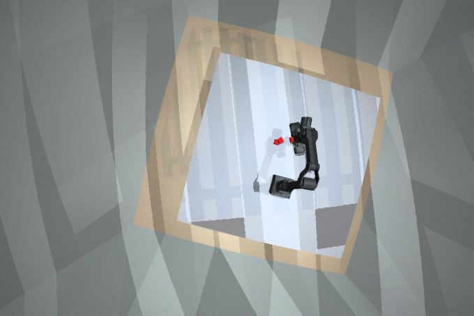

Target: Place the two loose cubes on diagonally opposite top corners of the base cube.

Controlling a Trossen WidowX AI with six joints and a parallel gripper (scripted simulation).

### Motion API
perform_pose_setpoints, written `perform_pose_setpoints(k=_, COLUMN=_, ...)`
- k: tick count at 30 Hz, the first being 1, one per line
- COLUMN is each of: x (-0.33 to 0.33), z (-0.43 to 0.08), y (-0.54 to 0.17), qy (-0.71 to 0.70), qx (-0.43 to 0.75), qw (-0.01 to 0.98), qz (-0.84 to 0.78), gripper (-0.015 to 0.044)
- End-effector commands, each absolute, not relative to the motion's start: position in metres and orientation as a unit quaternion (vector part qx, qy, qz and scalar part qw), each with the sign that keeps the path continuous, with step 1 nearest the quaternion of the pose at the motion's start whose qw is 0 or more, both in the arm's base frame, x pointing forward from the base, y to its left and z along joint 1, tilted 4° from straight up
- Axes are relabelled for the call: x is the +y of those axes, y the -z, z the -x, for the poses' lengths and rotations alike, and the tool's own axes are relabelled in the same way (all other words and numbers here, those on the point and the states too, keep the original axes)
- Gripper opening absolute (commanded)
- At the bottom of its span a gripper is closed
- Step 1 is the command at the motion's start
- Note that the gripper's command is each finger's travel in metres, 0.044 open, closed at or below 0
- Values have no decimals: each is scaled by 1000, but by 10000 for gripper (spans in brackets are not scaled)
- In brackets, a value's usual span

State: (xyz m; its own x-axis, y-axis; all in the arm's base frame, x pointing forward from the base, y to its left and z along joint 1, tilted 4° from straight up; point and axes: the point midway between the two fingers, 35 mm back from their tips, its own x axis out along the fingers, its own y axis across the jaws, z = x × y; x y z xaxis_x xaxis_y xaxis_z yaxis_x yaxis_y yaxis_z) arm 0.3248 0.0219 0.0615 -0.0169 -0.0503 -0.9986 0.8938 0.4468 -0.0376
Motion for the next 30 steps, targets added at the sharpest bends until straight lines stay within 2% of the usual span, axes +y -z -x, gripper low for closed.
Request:
perform_pose_setpoints(k=1, x=35, z=-319, y=-58, qy=380, qx=606, qw=608, qz=-344, gripper=105)
perform_pose_setpoints(k=30, x=112, z=-280, y=-49, qy=304, qx=650, qw=643, qz=-269, gripper=105)
